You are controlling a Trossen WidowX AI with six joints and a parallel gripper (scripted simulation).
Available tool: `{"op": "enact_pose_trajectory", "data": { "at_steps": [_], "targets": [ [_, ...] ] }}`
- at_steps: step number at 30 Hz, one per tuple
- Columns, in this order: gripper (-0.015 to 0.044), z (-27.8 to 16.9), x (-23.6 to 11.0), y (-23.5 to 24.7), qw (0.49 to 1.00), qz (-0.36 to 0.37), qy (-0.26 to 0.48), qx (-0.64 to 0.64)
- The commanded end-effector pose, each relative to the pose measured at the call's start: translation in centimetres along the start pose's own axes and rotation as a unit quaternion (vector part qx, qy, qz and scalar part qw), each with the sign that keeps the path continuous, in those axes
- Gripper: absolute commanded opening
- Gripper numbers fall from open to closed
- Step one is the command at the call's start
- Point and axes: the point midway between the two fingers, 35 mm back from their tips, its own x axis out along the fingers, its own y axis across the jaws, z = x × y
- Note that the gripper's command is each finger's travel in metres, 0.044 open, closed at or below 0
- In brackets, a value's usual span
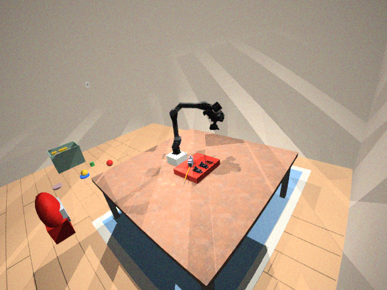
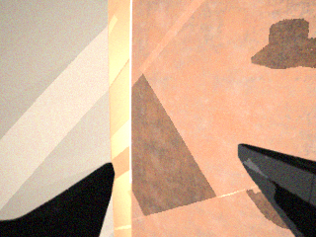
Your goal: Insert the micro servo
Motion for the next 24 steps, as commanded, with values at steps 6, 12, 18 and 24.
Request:
{"op": "enact_pose_trajectory", "data": {
  "at_steps": [6, 12, 18, 24],
  "targets": [
    [0.044, 2.1, -2.5, -9.6, 0.987, -0.093, -0.048, 0.121],
    [0.044, 2.2, -4.6, -15.5, 0.966, -0.148, -0.074, 0.201],
    [0.044, 1.2, -6.9, -21.1, 0.934, -0.199, -0.094, 0.281],
    [0.044, -0.8, -9.2, -26.0, 0.894, -0.245, -0.107, 0.36]
  ]
}}
